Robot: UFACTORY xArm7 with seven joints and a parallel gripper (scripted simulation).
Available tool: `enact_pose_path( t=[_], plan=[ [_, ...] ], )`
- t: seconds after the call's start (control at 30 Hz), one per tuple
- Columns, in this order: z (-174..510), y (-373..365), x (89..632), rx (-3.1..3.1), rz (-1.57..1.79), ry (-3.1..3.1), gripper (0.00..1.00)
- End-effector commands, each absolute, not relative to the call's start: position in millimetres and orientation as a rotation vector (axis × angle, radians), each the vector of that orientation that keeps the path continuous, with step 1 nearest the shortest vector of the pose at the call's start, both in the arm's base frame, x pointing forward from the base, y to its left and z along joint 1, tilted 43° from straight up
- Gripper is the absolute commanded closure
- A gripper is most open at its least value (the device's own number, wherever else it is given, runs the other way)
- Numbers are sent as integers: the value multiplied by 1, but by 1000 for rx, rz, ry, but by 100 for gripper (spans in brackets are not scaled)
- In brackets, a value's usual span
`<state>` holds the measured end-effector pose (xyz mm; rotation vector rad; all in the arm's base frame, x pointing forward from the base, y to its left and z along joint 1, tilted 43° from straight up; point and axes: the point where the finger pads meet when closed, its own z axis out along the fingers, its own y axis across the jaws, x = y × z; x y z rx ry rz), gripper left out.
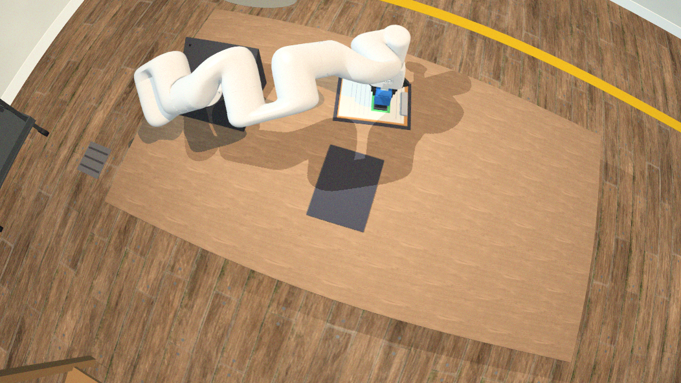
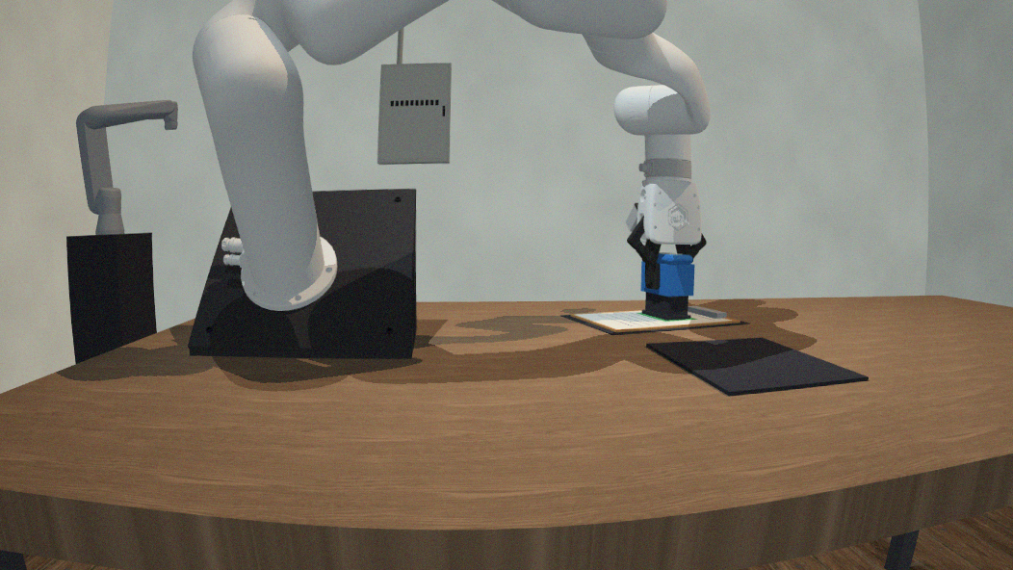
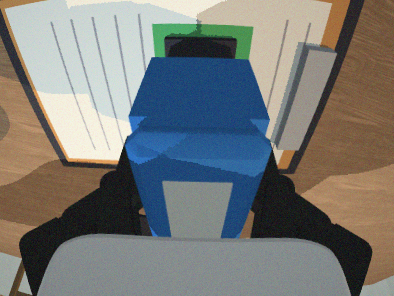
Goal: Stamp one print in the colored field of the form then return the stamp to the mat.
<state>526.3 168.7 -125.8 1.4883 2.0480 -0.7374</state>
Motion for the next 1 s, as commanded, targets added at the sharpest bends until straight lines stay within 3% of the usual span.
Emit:
enact_pose_path(
  t=[0.0, 0.57, 0.97],
  plan=[
    [-122, 175, 527, 1488, -726, 2051, 69],
    [-95, 200, 525, 1488, -726, 2051, 69],
    [-7, 114, 546, 1729, -601, 1762, 69]
  ],
)
